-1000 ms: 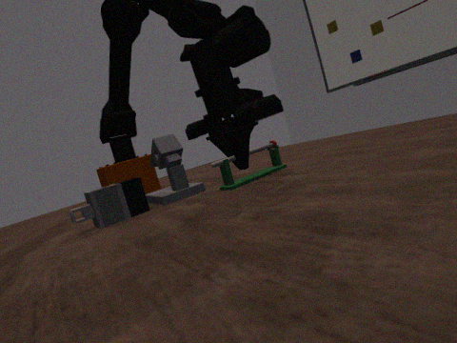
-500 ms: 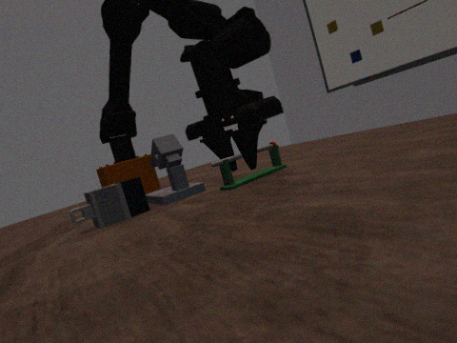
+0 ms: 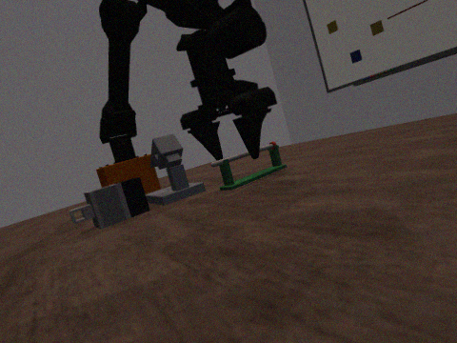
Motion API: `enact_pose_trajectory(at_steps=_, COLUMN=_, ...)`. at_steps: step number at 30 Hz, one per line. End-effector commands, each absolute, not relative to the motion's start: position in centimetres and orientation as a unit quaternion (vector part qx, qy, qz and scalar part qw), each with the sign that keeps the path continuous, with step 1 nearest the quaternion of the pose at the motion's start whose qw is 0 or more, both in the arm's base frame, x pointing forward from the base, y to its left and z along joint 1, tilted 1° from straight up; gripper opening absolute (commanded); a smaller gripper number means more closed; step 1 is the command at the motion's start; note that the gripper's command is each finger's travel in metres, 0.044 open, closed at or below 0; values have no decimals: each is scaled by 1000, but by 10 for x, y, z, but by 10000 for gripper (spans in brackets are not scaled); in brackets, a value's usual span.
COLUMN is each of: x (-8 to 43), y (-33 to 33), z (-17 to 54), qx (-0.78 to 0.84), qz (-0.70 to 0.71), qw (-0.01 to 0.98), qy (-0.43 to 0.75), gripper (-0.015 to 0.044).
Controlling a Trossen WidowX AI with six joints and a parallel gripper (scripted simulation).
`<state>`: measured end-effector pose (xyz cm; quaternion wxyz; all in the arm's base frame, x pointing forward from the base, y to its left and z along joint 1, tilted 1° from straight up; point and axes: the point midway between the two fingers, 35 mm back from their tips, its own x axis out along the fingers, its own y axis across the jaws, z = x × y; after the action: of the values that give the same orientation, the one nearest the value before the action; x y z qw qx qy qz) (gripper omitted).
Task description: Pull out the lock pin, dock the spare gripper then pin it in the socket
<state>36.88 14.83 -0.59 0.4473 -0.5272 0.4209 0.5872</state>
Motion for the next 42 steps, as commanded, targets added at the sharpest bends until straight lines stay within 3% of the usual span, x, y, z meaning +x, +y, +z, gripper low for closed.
enact_pose_trajectory(at_steps=1, x=369, y=148, z=5, qx=-528, qz=587, qw=448, qy=420, gripper=440)
enact_pose_trajectory(at_steps=42, x=351, y=142, z=70, qx=-508, qz=603, qw=420, qy=449, gripper=440)
